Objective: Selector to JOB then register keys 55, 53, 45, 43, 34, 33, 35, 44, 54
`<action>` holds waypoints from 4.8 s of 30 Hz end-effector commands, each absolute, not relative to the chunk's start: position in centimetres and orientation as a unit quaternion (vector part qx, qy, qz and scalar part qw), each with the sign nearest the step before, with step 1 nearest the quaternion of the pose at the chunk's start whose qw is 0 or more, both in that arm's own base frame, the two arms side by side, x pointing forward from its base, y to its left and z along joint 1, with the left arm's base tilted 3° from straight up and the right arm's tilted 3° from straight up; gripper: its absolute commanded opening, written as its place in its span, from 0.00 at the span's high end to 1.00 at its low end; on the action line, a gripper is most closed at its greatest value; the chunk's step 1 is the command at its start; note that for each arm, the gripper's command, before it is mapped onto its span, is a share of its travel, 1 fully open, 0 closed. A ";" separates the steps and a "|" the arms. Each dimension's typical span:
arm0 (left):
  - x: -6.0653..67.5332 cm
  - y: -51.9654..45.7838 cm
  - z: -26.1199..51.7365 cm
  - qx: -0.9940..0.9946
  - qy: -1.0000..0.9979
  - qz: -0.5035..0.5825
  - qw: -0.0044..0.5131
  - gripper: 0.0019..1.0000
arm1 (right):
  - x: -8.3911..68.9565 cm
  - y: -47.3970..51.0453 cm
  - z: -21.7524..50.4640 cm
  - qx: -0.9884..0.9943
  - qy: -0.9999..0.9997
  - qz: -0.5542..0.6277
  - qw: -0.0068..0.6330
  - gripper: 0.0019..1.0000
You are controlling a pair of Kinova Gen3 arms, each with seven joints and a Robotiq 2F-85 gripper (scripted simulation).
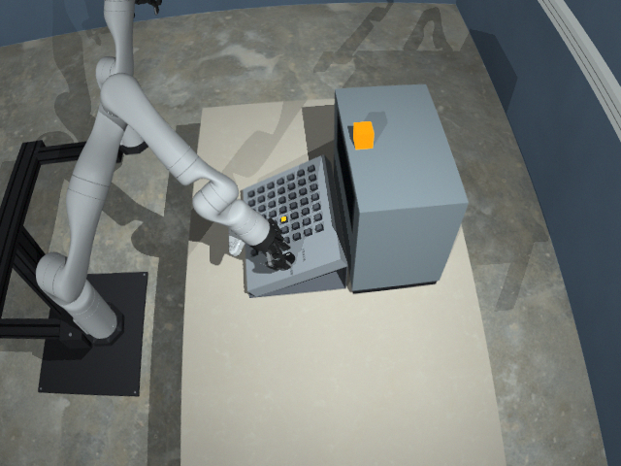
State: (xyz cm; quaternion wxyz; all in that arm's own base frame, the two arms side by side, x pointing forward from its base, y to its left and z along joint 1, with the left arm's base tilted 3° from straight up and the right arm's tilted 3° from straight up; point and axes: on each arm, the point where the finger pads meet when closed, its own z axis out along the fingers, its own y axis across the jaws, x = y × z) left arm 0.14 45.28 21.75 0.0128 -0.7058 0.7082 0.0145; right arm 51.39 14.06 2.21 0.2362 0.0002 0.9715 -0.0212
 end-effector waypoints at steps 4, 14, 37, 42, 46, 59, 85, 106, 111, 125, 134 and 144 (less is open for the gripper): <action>0.1 45.3 21.8 -0.706 0.708 0.015 0.014 0.00 | 51.4 14.1 2.3 0.000 0.971 -0.021 0.237 0.40; 0.1 45.3 21.8 -0.706 0.708 0.015 0.014 0.00 | 51.4 14.1 2.3 0.000 0.971 -0.021 0.237 0.40; 0.1 45.3 21.8 -0.706 0.708 0.015 0.014 0.00 | 51.4 14.1 2.3 0.000 0.971 -0.021 0.237 0.90; 0.1 45.3 21.8 -0.706 0.708 0.015 0.014 0.00 | 51.4 14.1 2.3 0.000 0.971 -0.021 0.237 0.90; 0.1 45.3 21.8 -0.706 0.708 0.015 0.014 0.00 | 51.4 14.1 2.3 0.000 0.971 -0.021 0.237 0.90; 0.1 45.3 21.8 -0.706 0.708 0.015 0.014 0.00 | 51.4 14.1 2.3 0.002 0.971 -0.020 0.237 0.90; 0.1 45.3 21.8 -0.706 0.708 0.015 0.014 0.00 | 51.4 14.1 2.3 0.048 0.970 -0.009 0.238 0.90; 0.1 45.3 21.8 -0.706 0.708 0.015 0.014 0.00 | 51.4 14.1 2.3 0.158 0.958 0.018 0.237 0.90; 0.1 45.3 21.8 -0.706 0.708 0.015 0.014 0.00 | 51.4 14.1 2.3 0.197 0.951 0.028 0.236 0.90; 0.1 45.3 21.8 -0.706 0.708 0.015 0.014 0.00 | 51.4 14.1 2.3 0.299 0.924 0.053 0.232 0.90; 0.1 45.3 21.8 -0.706 0.708 0.015 0.014 0.00 | 51.4 14.1 2.3 0.371 0.898 0.071 0.227 0.90; 0.1 45.3 21.8 -0.706 0.708 0.015 0.014 0.00 | 51.4 14.1 2.3 0.450 0.861 0.091 0.220 0.90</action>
